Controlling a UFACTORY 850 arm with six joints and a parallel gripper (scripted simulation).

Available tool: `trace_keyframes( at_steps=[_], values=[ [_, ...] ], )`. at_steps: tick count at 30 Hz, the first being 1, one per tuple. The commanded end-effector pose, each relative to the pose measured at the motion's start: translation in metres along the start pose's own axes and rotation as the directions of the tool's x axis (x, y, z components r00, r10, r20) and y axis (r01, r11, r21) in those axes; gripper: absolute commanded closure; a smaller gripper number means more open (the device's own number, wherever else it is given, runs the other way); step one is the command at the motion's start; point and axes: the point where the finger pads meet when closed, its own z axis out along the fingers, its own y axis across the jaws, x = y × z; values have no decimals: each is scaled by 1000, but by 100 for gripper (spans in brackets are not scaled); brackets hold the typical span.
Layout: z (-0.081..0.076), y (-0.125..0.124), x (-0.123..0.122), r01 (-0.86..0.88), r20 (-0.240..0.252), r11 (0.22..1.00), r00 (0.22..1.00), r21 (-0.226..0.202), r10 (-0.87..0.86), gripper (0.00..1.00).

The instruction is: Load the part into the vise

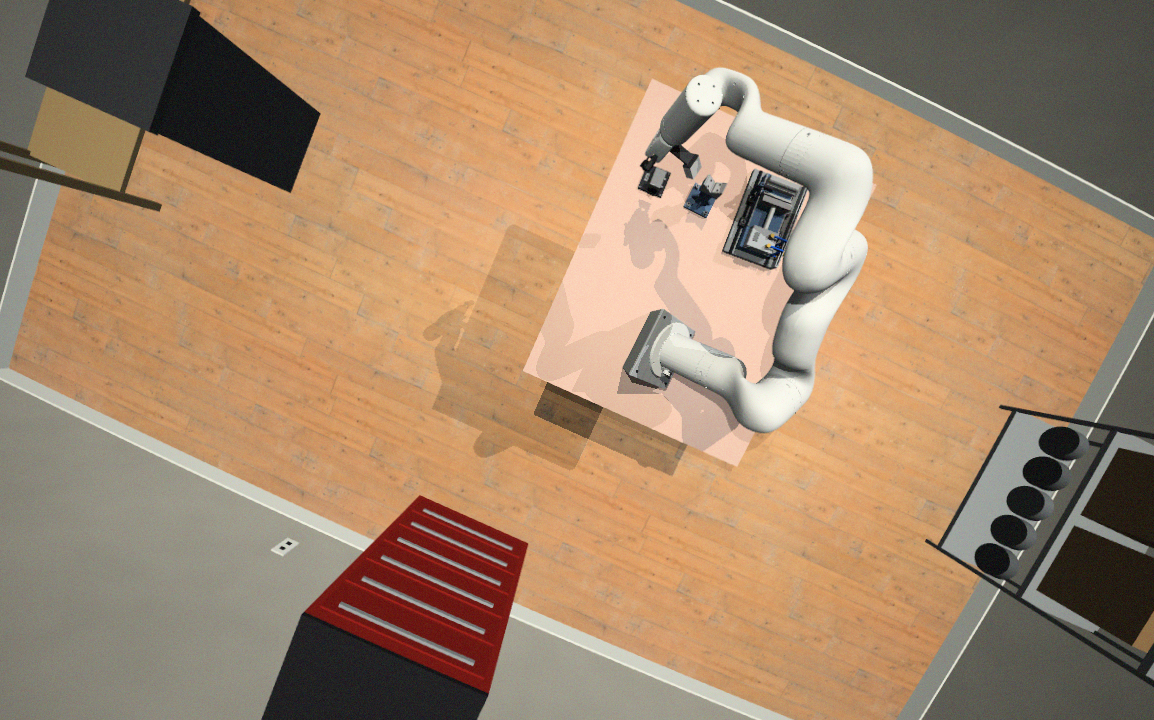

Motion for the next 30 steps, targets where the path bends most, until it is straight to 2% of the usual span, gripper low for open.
trace_keyframes(
  at_steps=[1,4,7,11,12,30],
  values=[
    [-11,-17,21,100,-104,995,990,19,-97,0],
    [-18,-27,34,150,-160,988,976,26,-144,0],
    [-21,-31,38,167,-180,986,971,28,-159,0],
    [-21,-31,38,168,-182,985,970,28,-160,0],
    [-21,-31,38,168,-182,985,970,28,-160,11],
    [-21,-31,38,168,-182,985,970,28,-160,11]
  ],
)
